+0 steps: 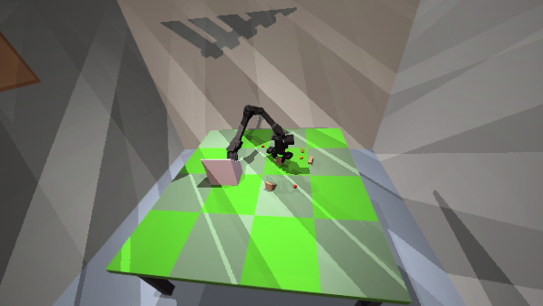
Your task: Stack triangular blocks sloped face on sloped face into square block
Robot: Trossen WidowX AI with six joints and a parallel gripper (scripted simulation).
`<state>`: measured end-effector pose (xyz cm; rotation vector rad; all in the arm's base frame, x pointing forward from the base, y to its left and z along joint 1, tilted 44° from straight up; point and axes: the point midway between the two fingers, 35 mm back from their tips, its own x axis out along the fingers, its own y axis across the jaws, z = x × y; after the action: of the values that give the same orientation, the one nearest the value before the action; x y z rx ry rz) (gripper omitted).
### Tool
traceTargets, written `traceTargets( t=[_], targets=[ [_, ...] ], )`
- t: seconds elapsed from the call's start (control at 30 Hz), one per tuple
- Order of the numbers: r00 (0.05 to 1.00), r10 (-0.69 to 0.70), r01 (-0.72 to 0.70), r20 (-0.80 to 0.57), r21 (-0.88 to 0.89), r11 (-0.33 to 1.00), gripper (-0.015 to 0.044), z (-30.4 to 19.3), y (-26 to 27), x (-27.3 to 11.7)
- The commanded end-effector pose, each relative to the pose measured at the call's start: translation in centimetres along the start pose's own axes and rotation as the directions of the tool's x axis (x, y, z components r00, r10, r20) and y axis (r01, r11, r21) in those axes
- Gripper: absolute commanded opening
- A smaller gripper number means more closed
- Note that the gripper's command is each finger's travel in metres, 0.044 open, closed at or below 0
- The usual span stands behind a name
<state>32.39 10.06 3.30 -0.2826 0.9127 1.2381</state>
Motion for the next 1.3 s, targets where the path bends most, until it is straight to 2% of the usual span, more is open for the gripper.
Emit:
traceTargets(
  t=[0.0,0.4,0.77,1.27],
  targets=[
    [1.000,0.000,0.001,0.004,-0.100,0.995,0.0000,0.07,-0.07,-0.01],
    [1.000,0.001,0.001,0.005,-0.403,0.915,0.0000,0.08,-0.12,-0.01],
    [1.000,0.003,0.001,0.006,-0.648,0.762,0.0000,0.10,-0.16,-0.01],
    [1.000,0.001,0.003,0.005,-0.661,0.750,0.0000,0.09,-0.18,0.83]
  ],
)
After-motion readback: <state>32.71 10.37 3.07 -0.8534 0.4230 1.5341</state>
